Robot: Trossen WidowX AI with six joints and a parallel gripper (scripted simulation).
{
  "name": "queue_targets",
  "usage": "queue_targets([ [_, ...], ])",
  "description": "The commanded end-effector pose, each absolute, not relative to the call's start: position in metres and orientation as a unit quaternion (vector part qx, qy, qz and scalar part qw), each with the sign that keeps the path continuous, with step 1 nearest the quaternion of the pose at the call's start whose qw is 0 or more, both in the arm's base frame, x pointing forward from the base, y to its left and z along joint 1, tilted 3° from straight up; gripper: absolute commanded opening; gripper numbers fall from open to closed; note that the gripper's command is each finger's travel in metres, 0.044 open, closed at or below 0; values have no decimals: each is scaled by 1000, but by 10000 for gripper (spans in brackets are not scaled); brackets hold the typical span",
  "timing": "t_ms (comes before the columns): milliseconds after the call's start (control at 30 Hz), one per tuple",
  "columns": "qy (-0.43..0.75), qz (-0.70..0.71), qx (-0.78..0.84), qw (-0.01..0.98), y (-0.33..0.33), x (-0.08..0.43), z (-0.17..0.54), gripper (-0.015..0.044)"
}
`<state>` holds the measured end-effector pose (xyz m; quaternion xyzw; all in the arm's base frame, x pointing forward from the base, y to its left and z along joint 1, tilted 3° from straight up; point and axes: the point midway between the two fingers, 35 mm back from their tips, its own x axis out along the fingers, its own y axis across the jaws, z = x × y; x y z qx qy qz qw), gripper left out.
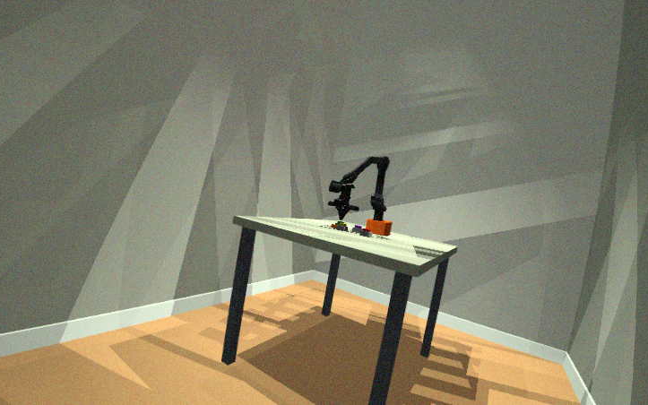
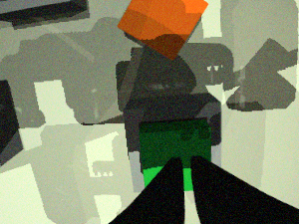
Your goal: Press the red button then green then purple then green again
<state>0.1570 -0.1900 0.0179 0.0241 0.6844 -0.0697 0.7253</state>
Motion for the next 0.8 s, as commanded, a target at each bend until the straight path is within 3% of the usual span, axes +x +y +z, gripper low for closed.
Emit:
queue_targets([
  [0,686,-65,26,724,-188,156,9,20],
  [767,686,-65,26,724,-188,156,0,20],
])
